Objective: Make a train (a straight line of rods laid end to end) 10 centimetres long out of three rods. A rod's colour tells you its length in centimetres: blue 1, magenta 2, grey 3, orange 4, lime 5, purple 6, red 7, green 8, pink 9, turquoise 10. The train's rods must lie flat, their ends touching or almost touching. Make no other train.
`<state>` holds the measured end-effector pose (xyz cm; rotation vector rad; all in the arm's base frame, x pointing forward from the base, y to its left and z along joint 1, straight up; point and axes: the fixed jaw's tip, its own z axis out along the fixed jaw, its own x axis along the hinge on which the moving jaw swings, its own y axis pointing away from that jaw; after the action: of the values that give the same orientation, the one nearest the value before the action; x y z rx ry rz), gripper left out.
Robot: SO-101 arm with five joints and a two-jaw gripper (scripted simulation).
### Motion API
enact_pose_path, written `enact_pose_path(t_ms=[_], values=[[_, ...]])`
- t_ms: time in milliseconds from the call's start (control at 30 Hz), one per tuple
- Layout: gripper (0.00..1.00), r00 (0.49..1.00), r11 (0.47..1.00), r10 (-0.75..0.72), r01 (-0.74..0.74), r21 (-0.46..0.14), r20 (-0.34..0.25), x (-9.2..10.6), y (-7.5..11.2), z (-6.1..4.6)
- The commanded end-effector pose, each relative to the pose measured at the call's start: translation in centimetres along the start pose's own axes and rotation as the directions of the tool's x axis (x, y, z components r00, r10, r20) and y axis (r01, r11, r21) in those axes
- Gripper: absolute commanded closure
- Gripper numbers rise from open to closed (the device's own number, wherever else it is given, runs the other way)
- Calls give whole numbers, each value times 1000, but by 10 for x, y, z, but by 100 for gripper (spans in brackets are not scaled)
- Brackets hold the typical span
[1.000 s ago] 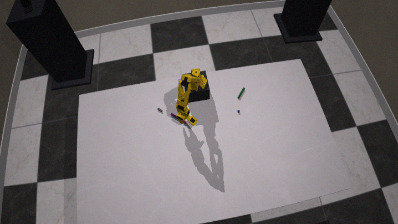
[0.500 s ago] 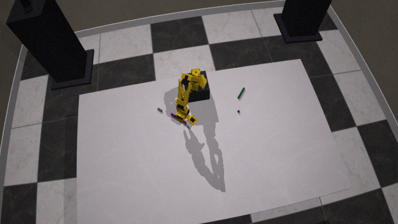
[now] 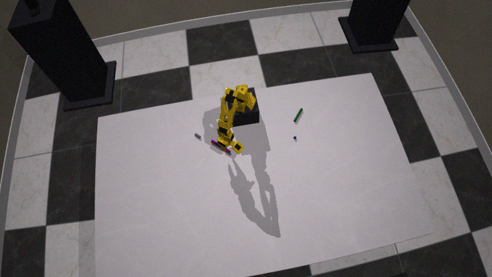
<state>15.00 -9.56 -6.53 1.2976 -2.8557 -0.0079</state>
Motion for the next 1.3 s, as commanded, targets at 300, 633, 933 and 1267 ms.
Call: enact_pose_path(t_ms=[300, 633, 933, 1267], values=[[83, 1000, 1000, 4, -4, 2, 2, 0, 1, -18], [83, 1000, 1000, 4, -4, 2, 2, 0, 1, -19], [83, 1000, 1000, 4, -4, 2, 2, 0, 1, -19], [83, 1000, 1000, 8, -8, 3, 2, 0, 1, -20]])
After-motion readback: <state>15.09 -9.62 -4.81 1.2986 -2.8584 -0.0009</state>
